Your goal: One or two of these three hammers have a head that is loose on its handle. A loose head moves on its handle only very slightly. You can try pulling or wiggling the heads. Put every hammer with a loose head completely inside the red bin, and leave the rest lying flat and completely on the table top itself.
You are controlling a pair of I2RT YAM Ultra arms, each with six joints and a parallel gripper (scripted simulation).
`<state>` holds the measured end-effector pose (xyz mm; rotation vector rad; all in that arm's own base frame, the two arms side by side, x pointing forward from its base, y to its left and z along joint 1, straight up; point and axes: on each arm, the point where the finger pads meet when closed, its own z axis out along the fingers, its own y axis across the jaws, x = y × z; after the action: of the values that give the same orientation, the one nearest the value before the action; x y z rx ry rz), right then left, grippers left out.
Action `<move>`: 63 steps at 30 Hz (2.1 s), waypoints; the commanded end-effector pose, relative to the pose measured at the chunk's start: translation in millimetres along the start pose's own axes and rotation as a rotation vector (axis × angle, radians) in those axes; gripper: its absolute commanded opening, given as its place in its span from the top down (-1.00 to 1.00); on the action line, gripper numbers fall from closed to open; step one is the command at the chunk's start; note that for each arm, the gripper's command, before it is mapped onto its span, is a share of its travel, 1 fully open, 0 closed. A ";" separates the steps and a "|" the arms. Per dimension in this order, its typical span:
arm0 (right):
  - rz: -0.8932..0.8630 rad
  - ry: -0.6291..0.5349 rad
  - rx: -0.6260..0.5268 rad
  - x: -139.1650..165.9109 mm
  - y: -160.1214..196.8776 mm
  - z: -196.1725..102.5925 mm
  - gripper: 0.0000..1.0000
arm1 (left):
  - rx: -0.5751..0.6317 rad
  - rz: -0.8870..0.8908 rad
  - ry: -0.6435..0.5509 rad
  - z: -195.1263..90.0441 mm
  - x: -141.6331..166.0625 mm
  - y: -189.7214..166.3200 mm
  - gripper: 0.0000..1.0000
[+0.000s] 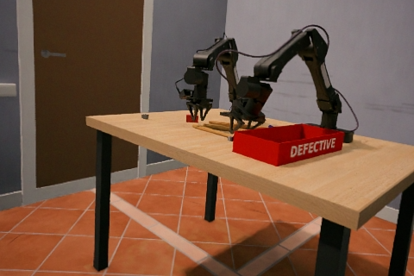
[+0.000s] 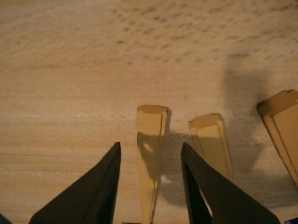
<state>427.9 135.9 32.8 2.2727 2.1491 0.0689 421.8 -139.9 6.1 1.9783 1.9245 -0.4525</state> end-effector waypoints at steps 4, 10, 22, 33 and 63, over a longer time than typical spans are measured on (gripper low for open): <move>0.001 -0.006 -0.021 -1.3 3.3 -26.6 -0.70 | -0.029 0.018 -0.024 -12.8 -10.1 8.6 -1.00; 0.000 -0.013 -0.004 -1.0 3.2 -50.1 -1.00 | -0.029 0.018 -0.024 -12.8 -10.1 8.6 -1.00; -0.078 -0.009 0.051 6.6 -5.4 -36.0 -0.09 | 0.022 -0.058 -0.029 -16.2 -12.6 -5.7 -0.32; -0.334 0.017 0.144 1.4 -65.7 -35.4 -0.09 | 0.322 -0.553 0.075 -25.5 -31.1 -102.3 0.09; -0.657 -0.010 0.066 -12.9 -105.0 -17.4 -0.09 | 0.111 -1.439 0.521 -33.0 -39.6 -199.8 0.09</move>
<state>317.6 126.4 43.1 1.5638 2.7957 -0.0728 218.9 -153.4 44.7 0.6571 3.4579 -0.4858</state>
